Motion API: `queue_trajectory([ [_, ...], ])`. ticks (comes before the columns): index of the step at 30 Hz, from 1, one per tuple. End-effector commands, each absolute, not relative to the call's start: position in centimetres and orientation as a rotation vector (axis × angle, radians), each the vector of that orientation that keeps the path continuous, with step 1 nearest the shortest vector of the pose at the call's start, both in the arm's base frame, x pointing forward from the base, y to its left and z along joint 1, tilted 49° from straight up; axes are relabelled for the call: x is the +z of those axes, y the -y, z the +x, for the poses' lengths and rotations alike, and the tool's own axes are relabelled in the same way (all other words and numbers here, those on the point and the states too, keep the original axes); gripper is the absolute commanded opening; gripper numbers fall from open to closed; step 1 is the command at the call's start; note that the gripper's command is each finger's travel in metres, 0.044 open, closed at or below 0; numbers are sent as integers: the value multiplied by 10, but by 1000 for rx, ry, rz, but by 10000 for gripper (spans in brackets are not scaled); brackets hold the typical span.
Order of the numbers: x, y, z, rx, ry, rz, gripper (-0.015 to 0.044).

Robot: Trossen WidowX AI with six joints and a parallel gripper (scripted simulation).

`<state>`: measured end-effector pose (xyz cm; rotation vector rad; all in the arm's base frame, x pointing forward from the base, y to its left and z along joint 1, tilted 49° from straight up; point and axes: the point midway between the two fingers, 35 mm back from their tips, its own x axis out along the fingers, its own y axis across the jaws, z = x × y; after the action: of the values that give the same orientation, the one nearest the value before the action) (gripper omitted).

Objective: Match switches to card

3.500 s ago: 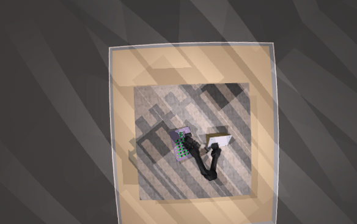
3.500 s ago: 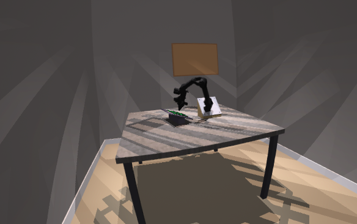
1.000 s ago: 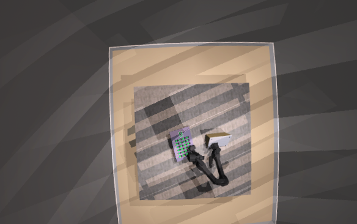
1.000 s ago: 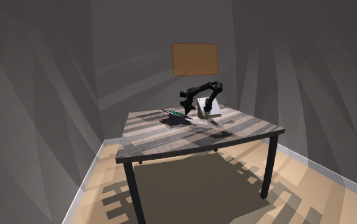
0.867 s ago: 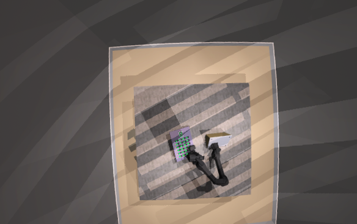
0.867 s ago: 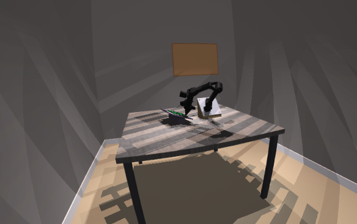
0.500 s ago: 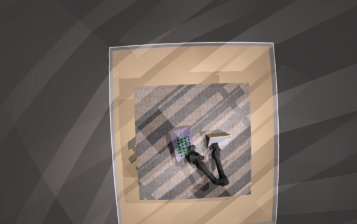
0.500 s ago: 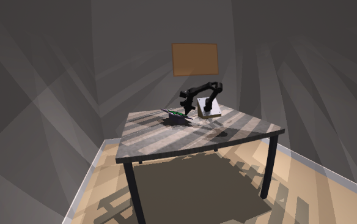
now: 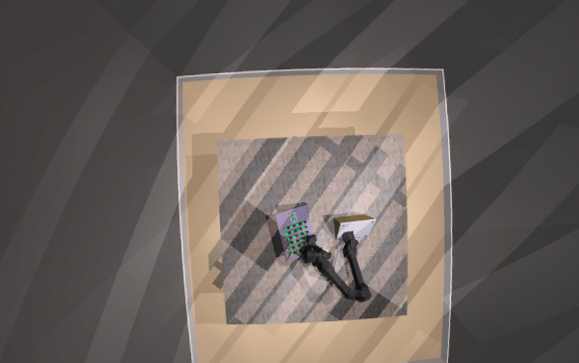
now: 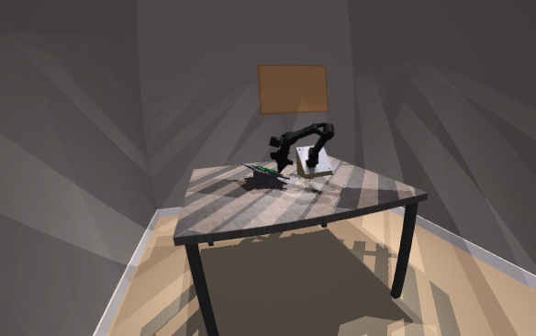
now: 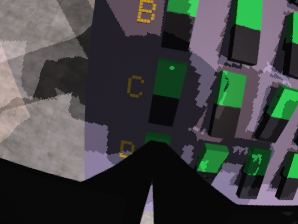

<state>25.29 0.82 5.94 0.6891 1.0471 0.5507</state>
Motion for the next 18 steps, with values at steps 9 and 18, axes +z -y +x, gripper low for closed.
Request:
queue_trajectory([
  [9,59,-8,253,551,-1048,689,0],
  [18,95,36,225,539,-1028,697,0],
])
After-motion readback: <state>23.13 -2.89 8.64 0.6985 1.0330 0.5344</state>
